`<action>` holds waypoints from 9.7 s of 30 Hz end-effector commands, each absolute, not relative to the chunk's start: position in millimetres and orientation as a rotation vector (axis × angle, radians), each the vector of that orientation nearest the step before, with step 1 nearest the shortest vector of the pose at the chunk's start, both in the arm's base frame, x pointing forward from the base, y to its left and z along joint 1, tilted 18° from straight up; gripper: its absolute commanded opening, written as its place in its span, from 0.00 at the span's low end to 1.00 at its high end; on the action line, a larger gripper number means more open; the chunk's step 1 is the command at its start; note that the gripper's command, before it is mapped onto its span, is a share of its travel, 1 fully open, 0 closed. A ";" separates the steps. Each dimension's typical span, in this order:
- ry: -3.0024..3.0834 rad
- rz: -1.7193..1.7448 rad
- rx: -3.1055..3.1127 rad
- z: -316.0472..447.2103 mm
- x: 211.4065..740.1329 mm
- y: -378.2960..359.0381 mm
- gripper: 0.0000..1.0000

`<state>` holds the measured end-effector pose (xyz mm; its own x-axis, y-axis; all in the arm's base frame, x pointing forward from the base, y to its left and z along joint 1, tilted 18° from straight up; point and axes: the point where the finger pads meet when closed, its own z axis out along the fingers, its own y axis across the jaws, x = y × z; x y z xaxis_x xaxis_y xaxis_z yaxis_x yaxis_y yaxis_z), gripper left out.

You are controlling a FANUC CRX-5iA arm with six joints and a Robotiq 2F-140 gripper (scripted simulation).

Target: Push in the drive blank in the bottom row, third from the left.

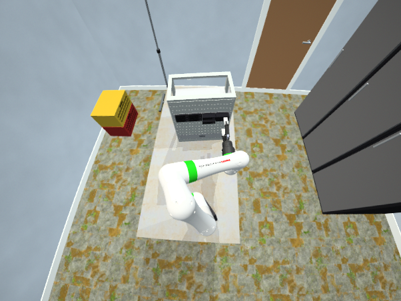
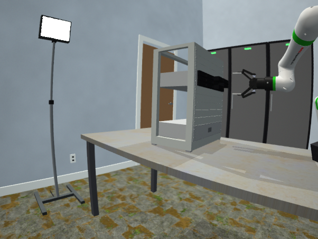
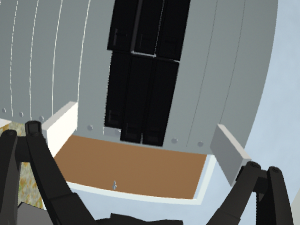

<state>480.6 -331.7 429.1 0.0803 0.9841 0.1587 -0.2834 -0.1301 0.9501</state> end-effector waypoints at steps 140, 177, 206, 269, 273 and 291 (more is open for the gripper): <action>0.854 1.357 1.146 425.7 483.2 -311.6 0.10; 0.854 1.357 1.146 405.2 491.9 -208.7 0.10; 0.854 1.357 1.146 412.4 517.2 -211.9 0.10; 0.854 1.357 1.146 420.4 545.8 -215.6 0.10; 0.854 1.357 1.146 420.4 545.8 -215.6 0.10; 0.854 1.357 1.146 421.2 548.7 -216.0 0.10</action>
